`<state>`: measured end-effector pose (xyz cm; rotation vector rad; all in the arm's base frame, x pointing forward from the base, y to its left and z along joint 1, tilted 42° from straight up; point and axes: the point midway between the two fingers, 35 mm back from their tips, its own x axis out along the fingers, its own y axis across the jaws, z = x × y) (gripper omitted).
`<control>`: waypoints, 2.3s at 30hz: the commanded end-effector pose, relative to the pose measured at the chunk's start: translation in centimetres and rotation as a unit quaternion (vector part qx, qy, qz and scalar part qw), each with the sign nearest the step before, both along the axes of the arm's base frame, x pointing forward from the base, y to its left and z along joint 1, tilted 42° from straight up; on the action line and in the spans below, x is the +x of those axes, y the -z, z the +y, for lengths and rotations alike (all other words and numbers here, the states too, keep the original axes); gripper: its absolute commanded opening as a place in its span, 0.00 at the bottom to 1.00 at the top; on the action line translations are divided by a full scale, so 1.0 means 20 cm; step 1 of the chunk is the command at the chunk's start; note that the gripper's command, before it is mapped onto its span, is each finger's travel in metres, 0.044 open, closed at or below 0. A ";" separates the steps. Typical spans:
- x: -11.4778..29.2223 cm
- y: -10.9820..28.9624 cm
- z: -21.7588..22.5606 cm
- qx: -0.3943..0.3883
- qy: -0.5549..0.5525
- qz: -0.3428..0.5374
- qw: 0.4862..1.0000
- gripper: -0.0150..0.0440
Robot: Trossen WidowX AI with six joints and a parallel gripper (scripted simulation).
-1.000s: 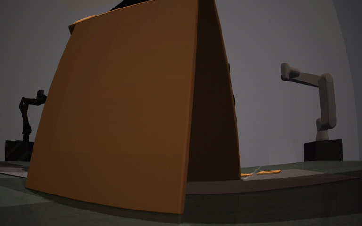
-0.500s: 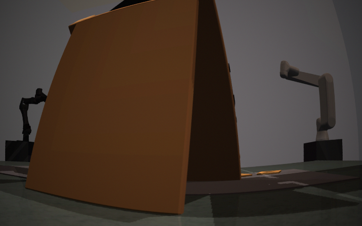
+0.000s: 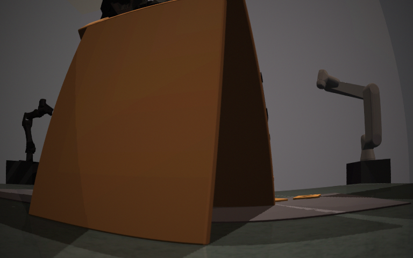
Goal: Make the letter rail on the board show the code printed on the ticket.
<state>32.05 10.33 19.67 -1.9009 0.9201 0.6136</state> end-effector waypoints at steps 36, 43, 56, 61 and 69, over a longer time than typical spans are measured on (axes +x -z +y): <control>-0.20 0.38 -1.40 -0.189 0.031 0.350 0.917 0.83; -0.20 0.39 -1.40 -0.189 0.031 0.350 0.917 0.83; -0.20 0.43 -1.44 -0.189 0.031 0.350 0.917 0.83; -0.20 0.45 -1.46 -0.189 0.031 0.350 0.917 0.83; -0.20 0.46 -1.46 -0.189 0.031 0.350 0.917 0.83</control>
